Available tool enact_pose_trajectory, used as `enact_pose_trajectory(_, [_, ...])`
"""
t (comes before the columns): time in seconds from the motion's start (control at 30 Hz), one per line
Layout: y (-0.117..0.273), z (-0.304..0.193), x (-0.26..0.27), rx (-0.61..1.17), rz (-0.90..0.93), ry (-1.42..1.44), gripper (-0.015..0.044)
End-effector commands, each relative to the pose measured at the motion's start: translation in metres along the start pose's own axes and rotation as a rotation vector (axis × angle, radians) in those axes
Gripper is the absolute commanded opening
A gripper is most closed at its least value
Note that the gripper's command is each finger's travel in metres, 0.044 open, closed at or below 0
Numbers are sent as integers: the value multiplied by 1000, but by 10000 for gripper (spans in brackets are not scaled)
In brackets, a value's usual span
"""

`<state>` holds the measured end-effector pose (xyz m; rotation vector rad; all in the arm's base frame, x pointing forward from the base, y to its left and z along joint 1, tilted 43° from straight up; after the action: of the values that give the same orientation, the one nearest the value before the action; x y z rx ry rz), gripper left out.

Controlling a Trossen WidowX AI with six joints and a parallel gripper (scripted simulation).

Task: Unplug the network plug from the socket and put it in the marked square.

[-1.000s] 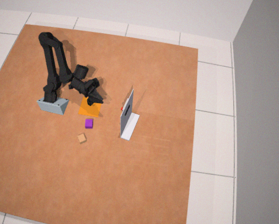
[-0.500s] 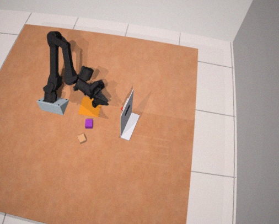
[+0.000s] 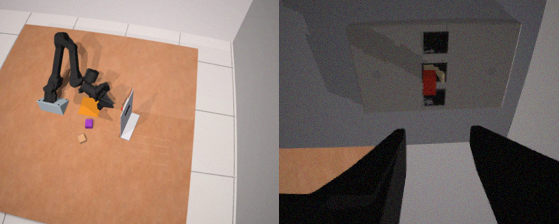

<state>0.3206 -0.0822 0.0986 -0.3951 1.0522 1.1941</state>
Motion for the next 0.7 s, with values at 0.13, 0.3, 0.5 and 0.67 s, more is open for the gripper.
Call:
enact_pose_trajectory(0.13, [-12, 5, -3, -6, -5, 5, 156])
enact_pose_trajectory(0.3, [-19, 7, -3, -6, -5, 5, 156])
enact_pose_trajectory(0.5, [-28, 10, -4, -6, -5, 5, 156])
enact_pose_trajectory(0.67, [-35, 12, -4, -6, -6, 5, 156])
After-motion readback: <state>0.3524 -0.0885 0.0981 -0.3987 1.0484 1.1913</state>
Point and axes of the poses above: the point midway between the two fingers, 35 mm back from their tips, its own y axis back along the fingers, its own x axis across the jaws, z = x × y, the point moved 3 cm from there along y, back along the fingers, and after that the axes turned 10 degrees about y, right-handed, at the moved point
